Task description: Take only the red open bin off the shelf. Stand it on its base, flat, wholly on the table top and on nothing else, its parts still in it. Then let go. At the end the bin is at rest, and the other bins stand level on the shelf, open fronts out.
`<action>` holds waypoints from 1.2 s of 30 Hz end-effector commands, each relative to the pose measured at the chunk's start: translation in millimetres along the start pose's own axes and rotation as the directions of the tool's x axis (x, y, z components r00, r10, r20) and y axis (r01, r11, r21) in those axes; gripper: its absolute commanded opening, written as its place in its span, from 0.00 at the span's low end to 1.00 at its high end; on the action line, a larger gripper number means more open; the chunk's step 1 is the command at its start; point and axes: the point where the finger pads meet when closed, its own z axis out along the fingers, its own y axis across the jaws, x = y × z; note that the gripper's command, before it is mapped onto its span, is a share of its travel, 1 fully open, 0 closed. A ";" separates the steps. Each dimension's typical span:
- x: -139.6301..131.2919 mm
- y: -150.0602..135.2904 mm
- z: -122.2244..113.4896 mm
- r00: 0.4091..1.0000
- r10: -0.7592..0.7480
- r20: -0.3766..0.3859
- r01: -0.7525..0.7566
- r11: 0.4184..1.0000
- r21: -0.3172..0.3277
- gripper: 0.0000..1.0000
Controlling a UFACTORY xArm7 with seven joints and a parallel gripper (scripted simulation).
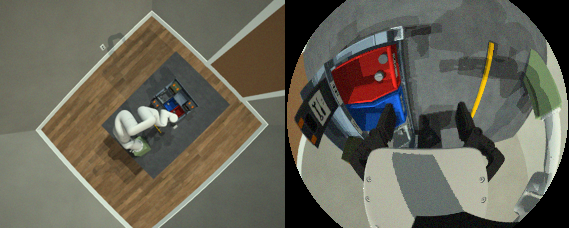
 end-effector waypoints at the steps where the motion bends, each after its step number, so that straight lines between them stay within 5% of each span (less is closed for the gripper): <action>1: 7.7 -18.2 1.1 1.000 0.001 0.003 -0.001 1.000 -0.001 1.00; 9: 7.7 -18.2 1.1 1.000 0.001 0.003 -0.001 1.000 -0.001 1.00; 14: 31.6 -66.4 1.7 1.000 0.001 0.002 -0.001 1.000 -0.001 1.00; 36: 42.1 -87.2 1.8 1.000 0.001 0.002 -0.001 1.000 0.000 1.00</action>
